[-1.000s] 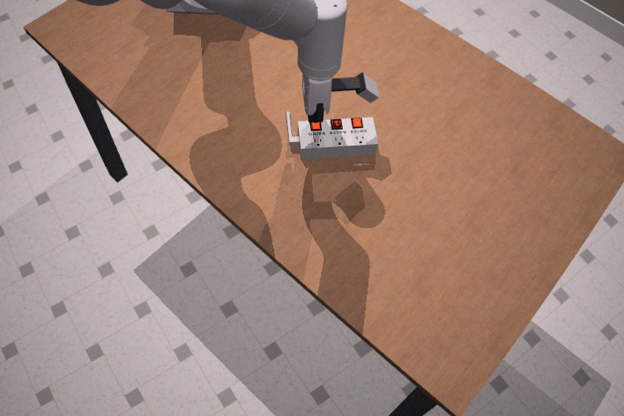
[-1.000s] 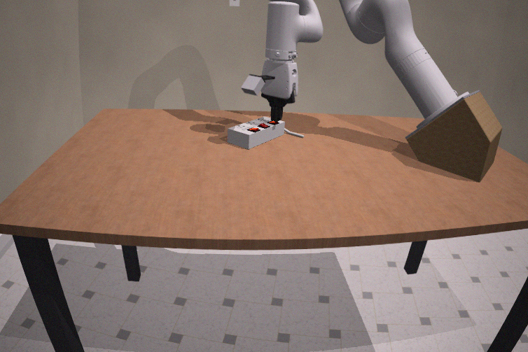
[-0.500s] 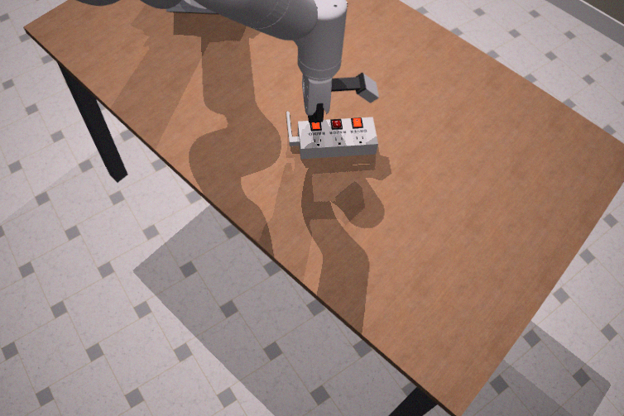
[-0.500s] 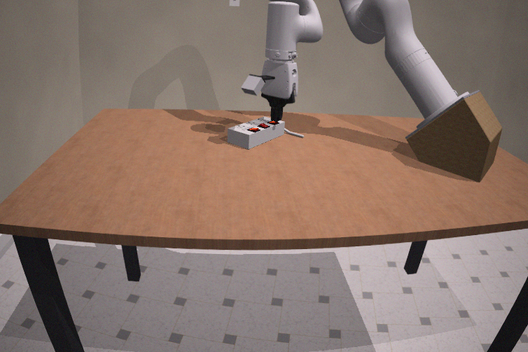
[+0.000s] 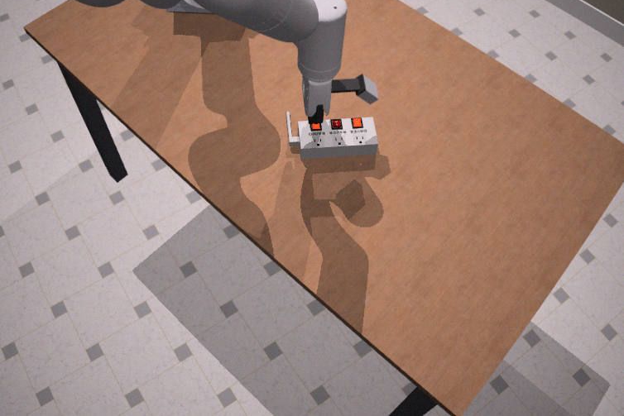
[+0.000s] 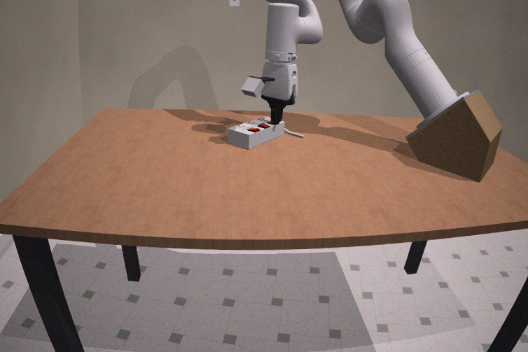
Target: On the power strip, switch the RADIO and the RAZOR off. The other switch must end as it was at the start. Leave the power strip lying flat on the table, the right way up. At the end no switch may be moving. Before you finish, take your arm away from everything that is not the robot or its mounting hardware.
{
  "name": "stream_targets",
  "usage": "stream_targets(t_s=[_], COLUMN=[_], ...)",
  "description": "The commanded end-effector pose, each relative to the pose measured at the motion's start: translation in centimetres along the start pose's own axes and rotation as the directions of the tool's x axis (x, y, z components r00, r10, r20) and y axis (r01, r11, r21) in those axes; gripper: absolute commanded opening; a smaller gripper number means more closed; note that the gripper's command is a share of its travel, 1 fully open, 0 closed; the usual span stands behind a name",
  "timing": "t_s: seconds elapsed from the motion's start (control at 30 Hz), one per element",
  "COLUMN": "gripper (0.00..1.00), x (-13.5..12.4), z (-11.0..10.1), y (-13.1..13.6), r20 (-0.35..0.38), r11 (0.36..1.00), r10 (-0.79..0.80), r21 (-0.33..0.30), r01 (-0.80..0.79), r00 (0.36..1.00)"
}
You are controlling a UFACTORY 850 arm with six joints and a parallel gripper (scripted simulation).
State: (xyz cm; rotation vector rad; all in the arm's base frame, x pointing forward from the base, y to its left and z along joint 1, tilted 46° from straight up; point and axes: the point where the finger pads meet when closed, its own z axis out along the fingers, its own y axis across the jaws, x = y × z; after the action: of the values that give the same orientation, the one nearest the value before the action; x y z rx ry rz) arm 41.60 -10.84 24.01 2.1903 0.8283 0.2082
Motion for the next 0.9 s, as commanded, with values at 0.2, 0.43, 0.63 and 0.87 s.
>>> stream_targets(t_s=[0.2, 0.43, 0.63, 0.87], gripper=[0.00, 0.00, 0.00, 0.00], x=[0.03, 0.03, 0.03, 0.03], z=[0.39, 0.49, 0.49, 0.49], y=[0.03, 0.03, 0.03, 0.03], r20=[-0.001, -0.001, -0.001, -0.001], r11=[1.000, 1.000, 1.000, 1.000], r10=[0.000, 0.000, 0.000, 0.000], r21=[-0.001, -0.001, -0.001, -0.001], r01=[0.000, 0.000, 0.000, 0.000], r00=[1.000, 1.000, 1.000, 1.000])
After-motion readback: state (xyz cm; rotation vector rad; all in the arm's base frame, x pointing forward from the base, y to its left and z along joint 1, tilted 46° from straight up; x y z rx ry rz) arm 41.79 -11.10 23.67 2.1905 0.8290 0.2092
